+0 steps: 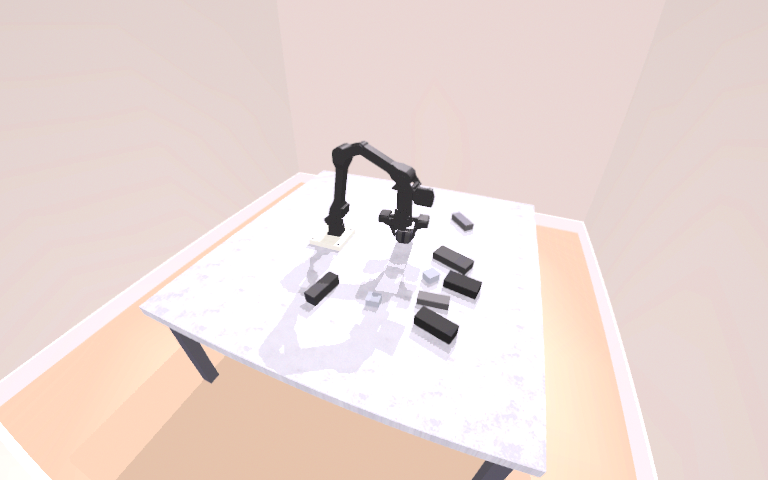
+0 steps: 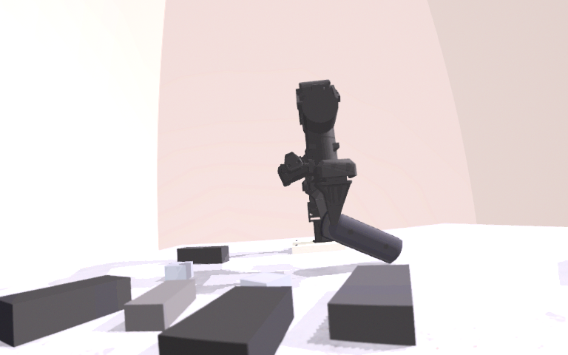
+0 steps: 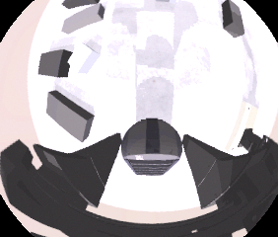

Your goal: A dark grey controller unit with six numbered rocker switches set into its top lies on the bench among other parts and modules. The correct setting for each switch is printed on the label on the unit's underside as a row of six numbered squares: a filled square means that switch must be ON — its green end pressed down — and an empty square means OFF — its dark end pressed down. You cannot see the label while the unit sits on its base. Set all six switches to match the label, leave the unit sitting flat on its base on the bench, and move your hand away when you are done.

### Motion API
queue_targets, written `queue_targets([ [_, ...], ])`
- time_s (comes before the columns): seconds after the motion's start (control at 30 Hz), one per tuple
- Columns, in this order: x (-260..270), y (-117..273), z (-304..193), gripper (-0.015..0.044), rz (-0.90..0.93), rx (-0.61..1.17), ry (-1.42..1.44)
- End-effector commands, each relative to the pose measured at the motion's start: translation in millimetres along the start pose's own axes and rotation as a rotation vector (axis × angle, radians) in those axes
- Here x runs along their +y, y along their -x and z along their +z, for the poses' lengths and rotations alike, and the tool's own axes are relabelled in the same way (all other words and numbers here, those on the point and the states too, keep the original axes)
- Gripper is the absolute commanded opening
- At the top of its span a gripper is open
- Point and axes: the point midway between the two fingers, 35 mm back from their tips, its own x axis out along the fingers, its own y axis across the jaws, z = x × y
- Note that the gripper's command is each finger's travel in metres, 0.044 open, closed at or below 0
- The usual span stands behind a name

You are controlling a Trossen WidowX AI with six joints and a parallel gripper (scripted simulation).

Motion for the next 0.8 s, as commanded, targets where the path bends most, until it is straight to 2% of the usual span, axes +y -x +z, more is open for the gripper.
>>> queue_targets([
  [0.0, -2.1, -4.3, 1.8, 0.0336, -0.009, -0.002, 0.005],
  [0.77, -2.2, -18.7, 11.0, 0.0336, -0.009, -0.002, 0.005],
])
